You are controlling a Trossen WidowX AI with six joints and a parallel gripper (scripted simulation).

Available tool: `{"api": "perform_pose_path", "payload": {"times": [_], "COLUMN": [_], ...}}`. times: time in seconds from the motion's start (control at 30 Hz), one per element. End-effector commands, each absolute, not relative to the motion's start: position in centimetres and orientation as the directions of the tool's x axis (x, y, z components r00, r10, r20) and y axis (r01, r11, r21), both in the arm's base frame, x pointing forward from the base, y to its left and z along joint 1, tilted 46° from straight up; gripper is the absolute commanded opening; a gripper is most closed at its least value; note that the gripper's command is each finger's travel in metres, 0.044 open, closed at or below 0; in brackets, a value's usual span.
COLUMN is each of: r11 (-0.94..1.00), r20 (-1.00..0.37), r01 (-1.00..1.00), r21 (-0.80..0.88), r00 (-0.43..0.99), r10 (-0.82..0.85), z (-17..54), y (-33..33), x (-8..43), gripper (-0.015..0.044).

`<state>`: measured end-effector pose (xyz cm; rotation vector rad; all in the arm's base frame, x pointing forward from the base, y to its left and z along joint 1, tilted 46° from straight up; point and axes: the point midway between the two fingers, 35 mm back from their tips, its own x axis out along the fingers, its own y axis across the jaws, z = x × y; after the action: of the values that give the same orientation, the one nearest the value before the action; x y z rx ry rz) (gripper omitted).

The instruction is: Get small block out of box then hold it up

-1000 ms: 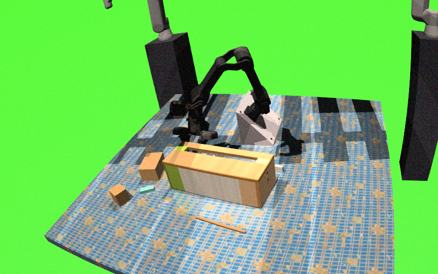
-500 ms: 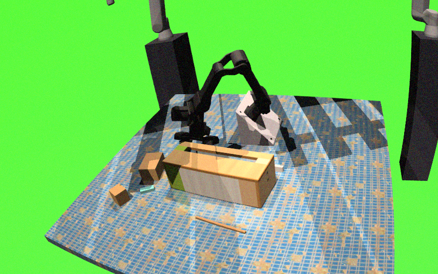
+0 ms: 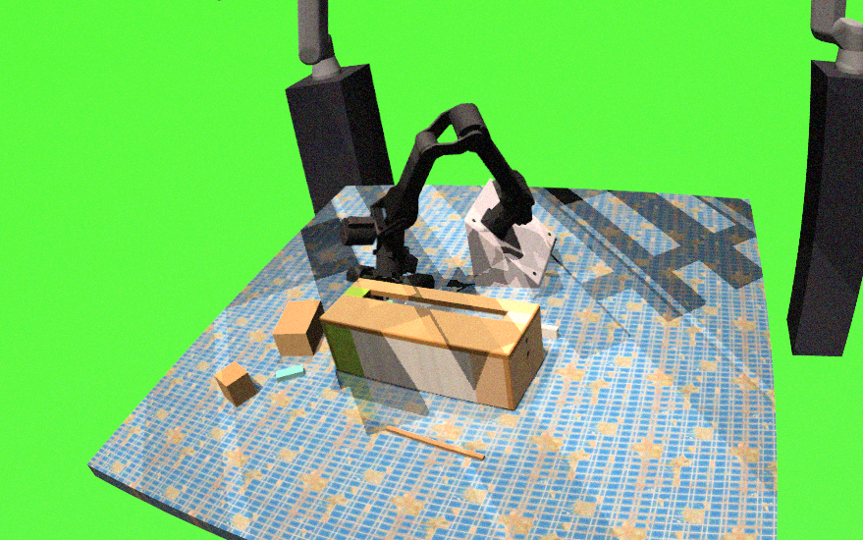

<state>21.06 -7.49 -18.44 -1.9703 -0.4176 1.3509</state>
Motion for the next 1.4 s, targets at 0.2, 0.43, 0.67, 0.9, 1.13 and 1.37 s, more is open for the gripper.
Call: {"api": "perform_pose_path", "payload": {"times": [0.2, 0.43, 0.67, 0.9, 1.13, 1.37], "r11": [-0.7, -0.703, -0.702, -0.691, -0.669, -0.636], "r20": [-0.679, -0.682, -0.688, -0.719, -0.748, -0.774], "r01": [-0.123, -0.122, -0.143, -0.245, -0.346, -0.443], "r21": [-0.704, -0.701, -0.698, -0.68, -0.658, -0.632], "r00": [0.405, 0.404, 0.404, 0.405, 0.408, 0.411], "r10": [0.612, 0.61, 0.602, 0.564, 0.524, 0.482], "z": [-17.6, -14.8, -13.6, -11.0, -8.4, -5.7], "y": [-8.4, -11.4, -12.3, -13.5, -14.5, -15.2], "x": [21.1, 21.1, 21.2, 21.7, 22.1, 22.3], "gripper": [0.0, 0.0, 0.0, 0.0, 0.0, 0.0]}}
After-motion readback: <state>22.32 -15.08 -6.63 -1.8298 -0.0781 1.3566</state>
